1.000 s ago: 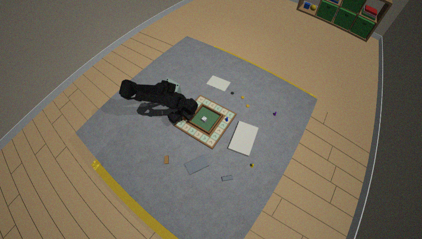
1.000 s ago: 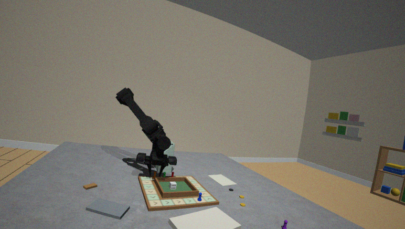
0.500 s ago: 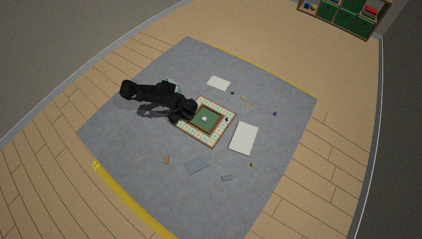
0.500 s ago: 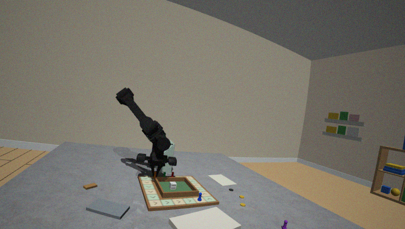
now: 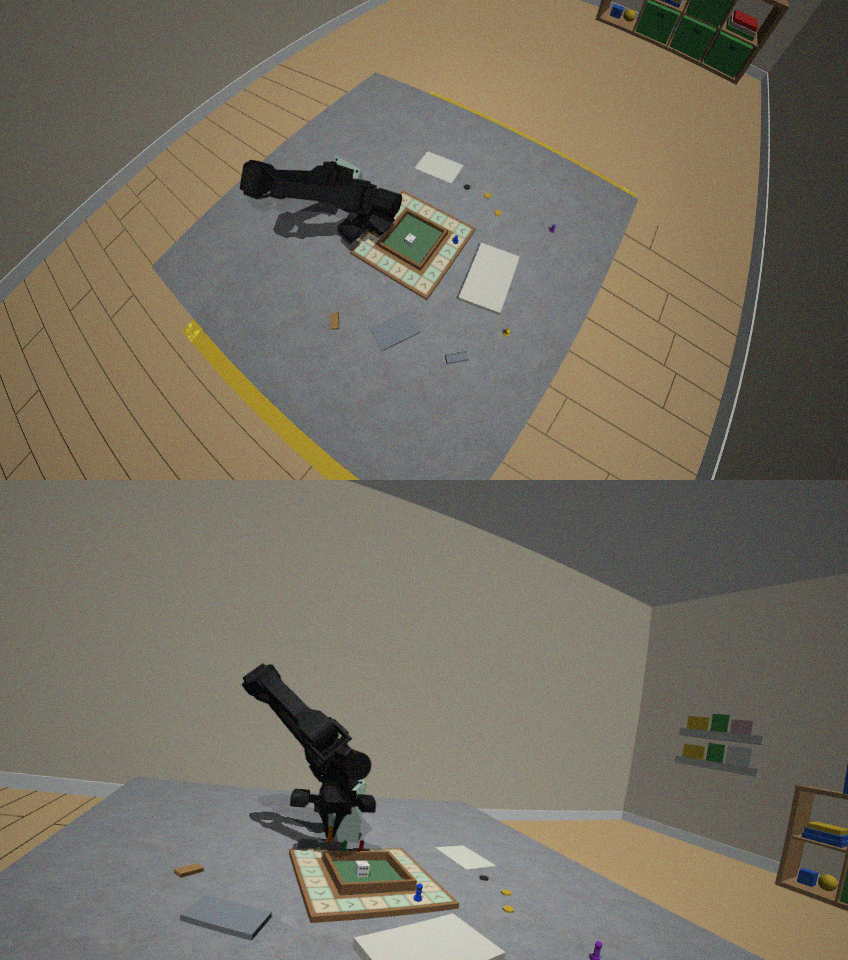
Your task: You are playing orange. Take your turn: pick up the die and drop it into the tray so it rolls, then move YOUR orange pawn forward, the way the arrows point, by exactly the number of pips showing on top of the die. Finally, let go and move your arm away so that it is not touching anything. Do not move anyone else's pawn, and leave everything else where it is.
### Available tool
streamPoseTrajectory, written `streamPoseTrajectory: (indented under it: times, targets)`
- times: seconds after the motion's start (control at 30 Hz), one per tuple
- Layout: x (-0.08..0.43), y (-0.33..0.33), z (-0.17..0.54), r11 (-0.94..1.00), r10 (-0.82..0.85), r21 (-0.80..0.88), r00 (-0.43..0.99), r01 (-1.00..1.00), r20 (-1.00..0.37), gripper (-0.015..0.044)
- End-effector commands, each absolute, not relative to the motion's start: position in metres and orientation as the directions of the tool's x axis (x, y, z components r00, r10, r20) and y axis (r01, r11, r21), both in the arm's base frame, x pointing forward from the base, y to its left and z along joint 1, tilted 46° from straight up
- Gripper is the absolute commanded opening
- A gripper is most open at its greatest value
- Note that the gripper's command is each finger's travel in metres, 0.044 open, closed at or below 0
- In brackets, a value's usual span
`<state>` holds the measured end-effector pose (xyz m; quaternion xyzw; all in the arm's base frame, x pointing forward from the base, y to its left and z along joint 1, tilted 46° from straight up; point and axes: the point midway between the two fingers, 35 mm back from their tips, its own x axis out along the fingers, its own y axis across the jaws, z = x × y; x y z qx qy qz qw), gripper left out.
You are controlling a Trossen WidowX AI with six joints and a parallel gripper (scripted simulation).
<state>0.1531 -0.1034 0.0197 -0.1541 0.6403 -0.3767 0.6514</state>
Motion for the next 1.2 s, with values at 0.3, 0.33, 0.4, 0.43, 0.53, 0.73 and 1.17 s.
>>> streamPoseTrajectory:
  times: [0.3, 0.33, 0.4, 0.43, 0.53, 0.73, 1.17]
  targets:
    - [0.158, -0.064, 0.059, 0.669, -0.685, -0.680, -0.106, 0.301, -0.721, 0.0000]
    - [0.157, -0.062, 0.062, 0.667, -0.686, -0.681, -0.107, 0.301, -0.720, 0.0000]
    - [0.156, -0.056, 0.069, 0.664, -0.690, -0.685, -0.109, 0.301, -0.716, 0.0000]
    - [0.156, -0.053, 0.073, 0.661, -0.692, -0.687, -0.110, 0.301, -0.714, 0.0000]
    - [0.153, -0.046, 0.085, 0.653, -0.699, -0.695, -0.112, 0.301, -0.706, 0.0000]
    - [0.153, -0.044, 0.089, 0.650, -0.702, -0.698, -0.113, 0.301, -0.703, 0.0000]
    - [0.176, -0.078, 0.075, 0.670, -0.685, -0.679, -0.104, 0.301, -0.721, 0.0000]
